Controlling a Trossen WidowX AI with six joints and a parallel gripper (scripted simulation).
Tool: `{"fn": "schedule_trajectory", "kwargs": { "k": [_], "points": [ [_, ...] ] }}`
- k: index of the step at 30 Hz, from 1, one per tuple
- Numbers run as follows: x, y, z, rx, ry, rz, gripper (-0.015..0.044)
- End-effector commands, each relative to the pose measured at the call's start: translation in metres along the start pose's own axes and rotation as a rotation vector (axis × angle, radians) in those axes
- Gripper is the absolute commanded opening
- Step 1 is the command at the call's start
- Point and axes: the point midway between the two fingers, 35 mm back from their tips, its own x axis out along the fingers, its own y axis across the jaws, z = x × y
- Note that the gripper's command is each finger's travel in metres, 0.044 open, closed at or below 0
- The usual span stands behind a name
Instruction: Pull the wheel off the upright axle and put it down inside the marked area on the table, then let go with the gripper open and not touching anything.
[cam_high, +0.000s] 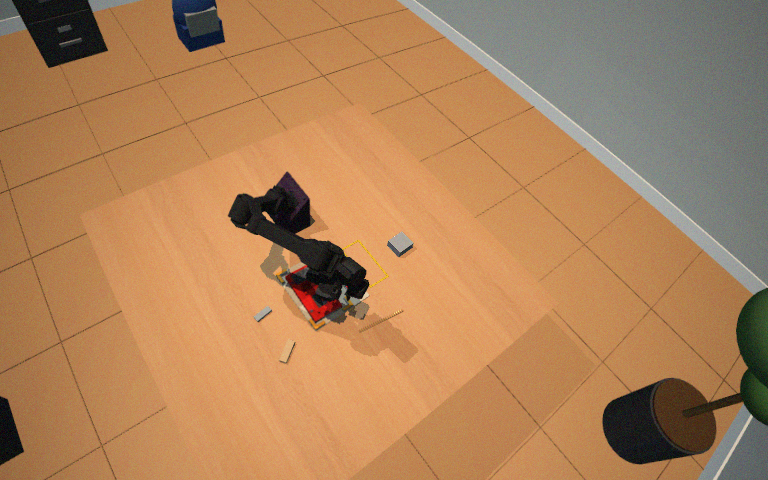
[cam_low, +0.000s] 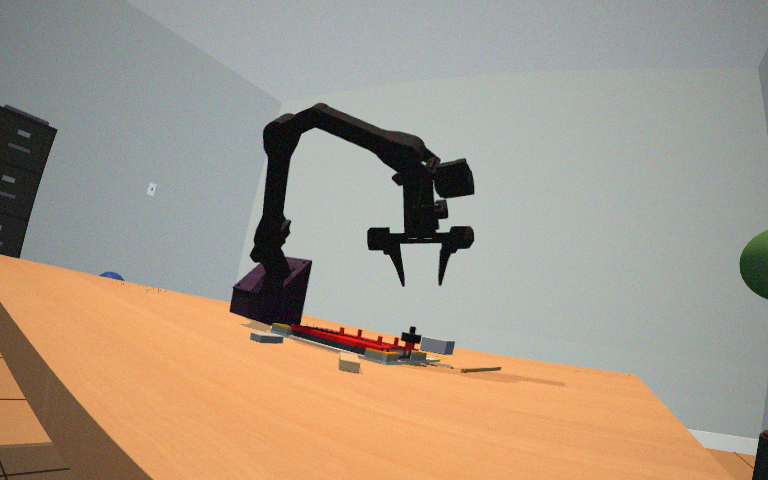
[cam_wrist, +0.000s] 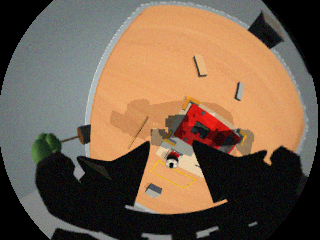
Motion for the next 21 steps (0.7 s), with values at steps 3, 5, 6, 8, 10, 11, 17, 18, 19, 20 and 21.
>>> {"fn": "schedule_trajectory", "kwargs": {
  "k": [3,5,6,8,10,11,17,18,19,20,21],
  "points": [
    [0.012,0.008,-0.084,0.378,0.076,-0.156,0.0300],
    [0.013,0.006,-0.096,0.440,0.073,-0.189,0.0300],
    [0.014,0.005,-0.102,0.470,0.070,-0.205,0.0300],
    [0.014,0.004,-0.107,0.497,0.067,-0.220,0.0300],
    [0.014,0.003,-0.107,0.499,0.067,-0.221,0.0300],
    [0.014,0.003,-0.107,0.499,0.067,-0.221,0.0300],
    [0.014,0.003,-0.107,0.499,0.067,-0.221,0.0300],
    [0.014,0.003,-0.107,0.499,0.067,-0.221,0.0300],
    [0.014,0.003,-0.107,0.499,0.067,-0.221,0.0300],
    [0.014,0.003,-0.107,0.499,0.067,-0.221,0.0300],
    [0.014,0.003,-0.107,0.499,0.067,-0.221,0.0300]
  ]
}}
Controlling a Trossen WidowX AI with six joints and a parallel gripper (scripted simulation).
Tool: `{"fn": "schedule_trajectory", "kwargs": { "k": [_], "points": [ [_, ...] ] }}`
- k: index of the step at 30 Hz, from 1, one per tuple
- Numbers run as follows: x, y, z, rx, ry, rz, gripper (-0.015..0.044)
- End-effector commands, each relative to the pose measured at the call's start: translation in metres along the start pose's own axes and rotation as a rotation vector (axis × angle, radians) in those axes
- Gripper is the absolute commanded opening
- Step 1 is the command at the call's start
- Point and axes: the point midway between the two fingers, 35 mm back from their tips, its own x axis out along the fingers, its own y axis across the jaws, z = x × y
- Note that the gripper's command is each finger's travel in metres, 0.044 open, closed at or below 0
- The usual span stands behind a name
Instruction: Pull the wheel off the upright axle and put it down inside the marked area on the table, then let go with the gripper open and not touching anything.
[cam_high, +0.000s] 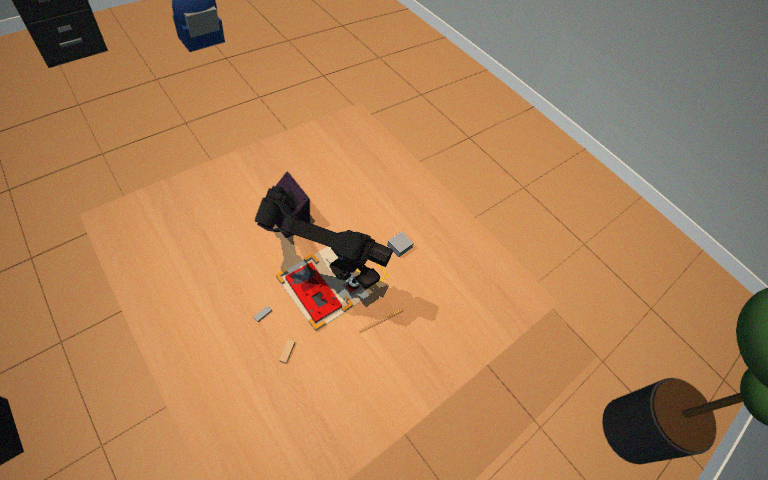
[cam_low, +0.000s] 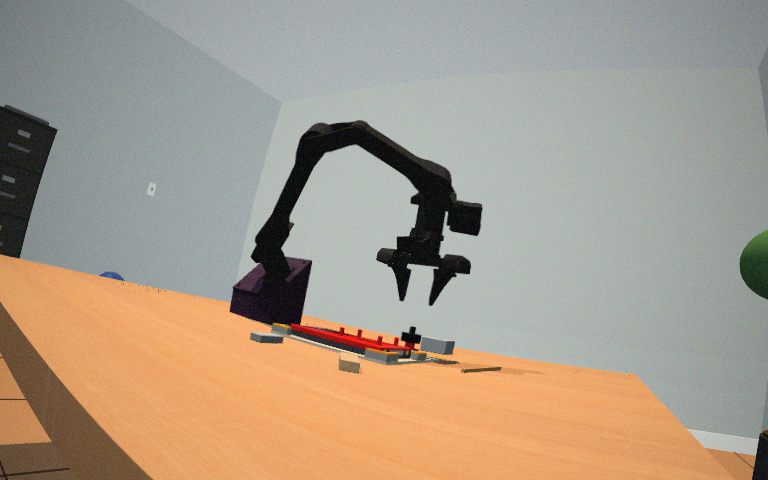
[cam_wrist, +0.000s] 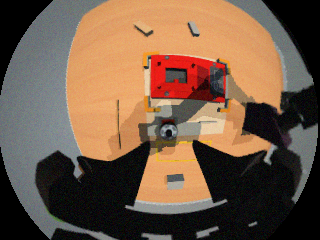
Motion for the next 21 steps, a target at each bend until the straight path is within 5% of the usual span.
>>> {"fn": "schedule_trajectory", "kwargs": {
  "k": [1,12,21],
  "points": [
    [-0.001,0.000,-0.004,0.023,0.004,-0.003,0.0300],
    [0.006,-0.002,-0.009,0.023,0.005,-0.003,0.0300],
    [0.064,0.000,-0.009,0.023,0.002,-0.003,0.0300]
  ]
}}
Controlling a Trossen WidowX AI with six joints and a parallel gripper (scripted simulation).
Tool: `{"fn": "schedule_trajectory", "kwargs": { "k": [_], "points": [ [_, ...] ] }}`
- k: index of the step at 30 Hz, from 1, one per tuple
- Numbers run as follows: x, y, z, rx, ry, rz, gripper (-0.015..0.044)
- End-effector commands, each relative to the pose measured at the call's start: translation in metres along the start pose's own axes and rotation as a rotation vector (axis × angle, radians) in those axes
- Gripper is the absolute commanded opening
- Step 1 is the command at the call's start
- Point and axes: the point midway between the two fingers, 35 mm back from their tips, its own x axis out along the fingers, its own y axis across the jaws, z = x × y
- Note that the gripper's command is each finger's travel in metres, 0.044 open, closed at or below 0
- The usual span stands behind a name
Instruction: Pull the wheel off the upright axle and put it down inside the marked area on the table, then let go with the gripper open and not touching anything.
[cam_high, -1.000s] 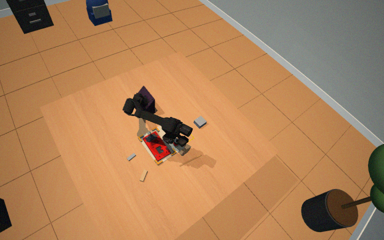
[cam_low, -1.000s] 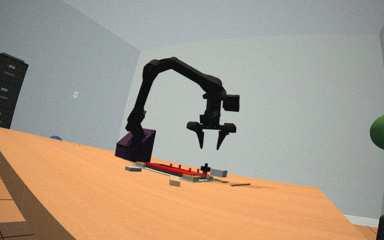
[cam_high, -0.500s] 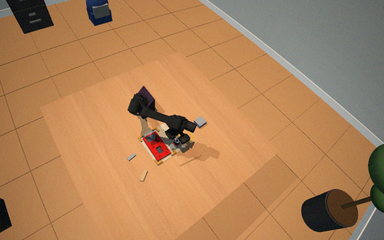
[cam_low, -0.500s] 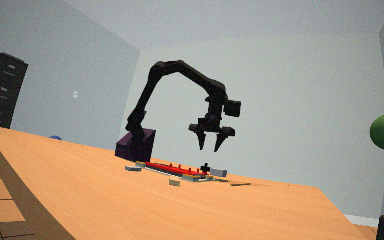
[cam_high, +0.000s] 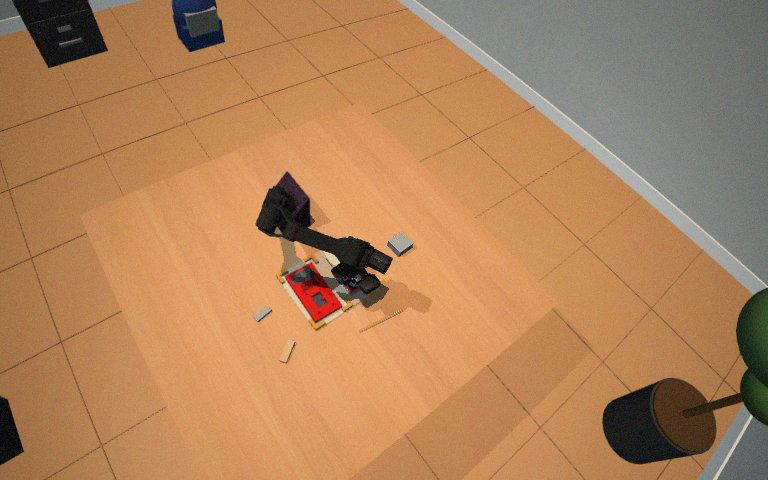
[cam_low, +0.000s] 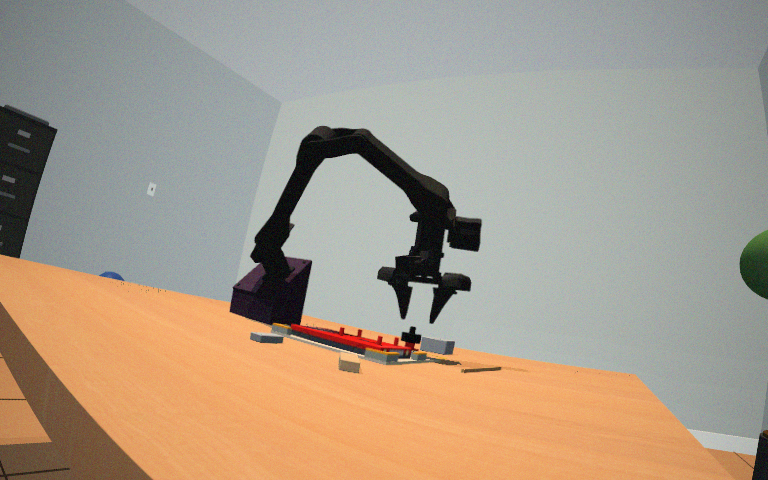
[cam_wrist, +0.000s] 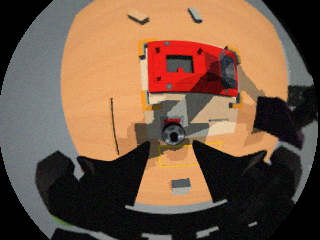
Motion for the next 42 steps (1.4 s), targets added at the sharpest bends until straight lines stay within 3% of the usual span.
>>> {"fn": "schedule_trajectory", "kwargs": {
  "k": [1,8,12,20,26,42],
  "points": [
    [0.0334,-0.0053,0.0000,-0.017,-0.014,-0.015,0.0300],
    [0.0379,-0.0061,-0.0004,-0.017,-0.015,-0.016,0.0300],
    [0.0346,-0.0048,0.0009,-0.004,-0.009,-0.019,0.0195],
    [0.0346,-0.0048,0.0009,-0.004,-0.009,-0.019,0.0142],
    [0.0335,-0.0047,0.0009,-0.005,-0.009,-0.019,0.0000],
    [0.0282,-0.0044,0.0006,-0.006,-0.009,-0.018,0.0000]
  ]
}}
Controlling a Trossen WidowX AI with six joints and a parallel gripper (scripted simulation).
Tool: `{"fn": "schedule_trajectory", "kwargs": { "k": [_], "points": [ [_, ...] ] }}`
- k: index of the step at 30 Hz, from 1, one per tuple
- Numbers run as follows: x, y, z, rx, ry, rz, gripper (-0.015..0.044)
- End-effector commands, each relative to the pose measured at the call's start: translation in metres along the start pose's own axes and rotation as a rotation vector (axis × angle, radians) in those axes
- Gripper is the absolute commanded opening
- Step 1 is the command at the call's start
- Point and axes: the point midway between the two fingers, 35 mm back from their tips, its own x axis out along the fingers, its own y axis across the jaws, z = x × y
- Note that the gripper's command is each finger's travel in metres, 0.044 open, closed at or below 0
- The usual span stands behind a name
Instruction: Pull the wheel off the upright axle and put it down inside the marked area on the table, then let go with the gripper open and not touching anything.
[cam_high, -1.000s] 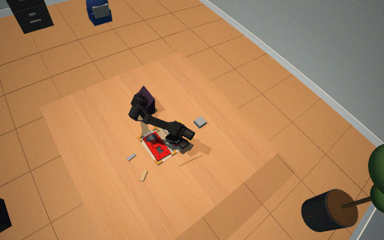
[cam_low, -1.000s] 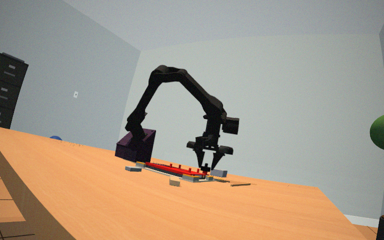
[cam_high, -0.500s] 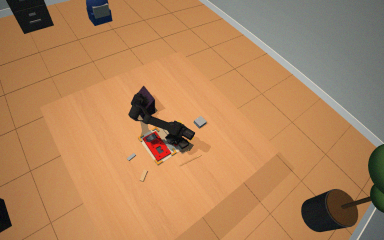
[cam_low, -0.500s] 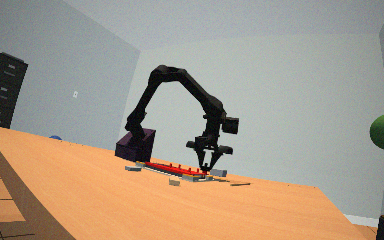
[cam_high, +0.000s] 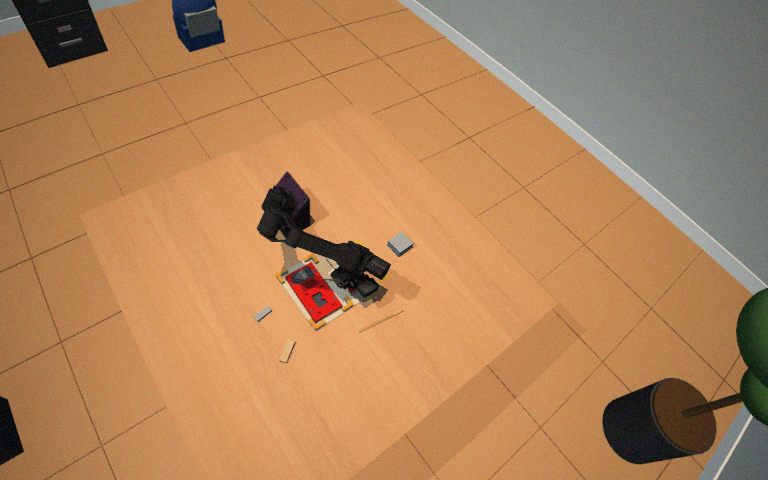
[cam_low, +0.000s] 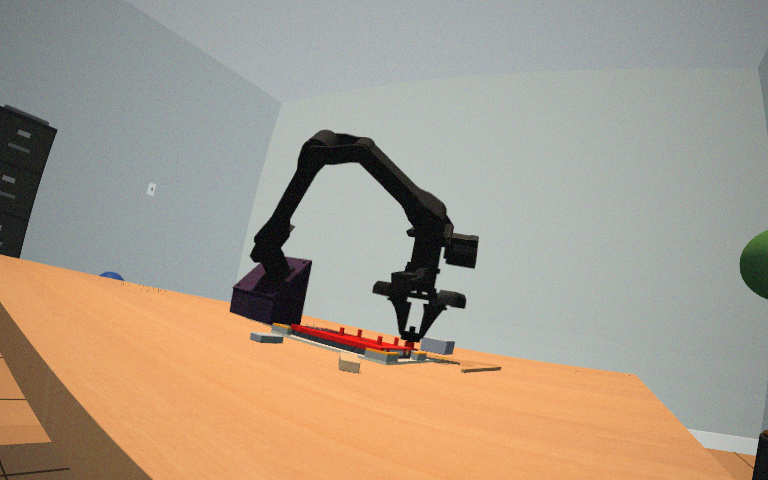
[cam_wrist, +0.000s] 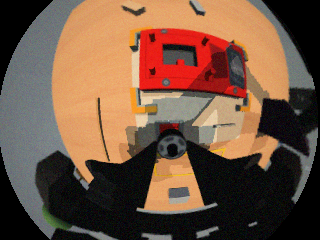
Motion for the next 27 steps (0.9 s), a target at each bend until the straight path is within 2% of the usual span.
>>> {"fn": "schedule_trajectory", "kwargs": {
  "k": [1,27],
  "points": [
    [-0.0046,0.0021,-0.0001,0.009,0.004,0.007,0.0000],
    [-0.0131,0.0022,-0.0003,0.006,0.003,0.008,0.0000]
  ]
}}
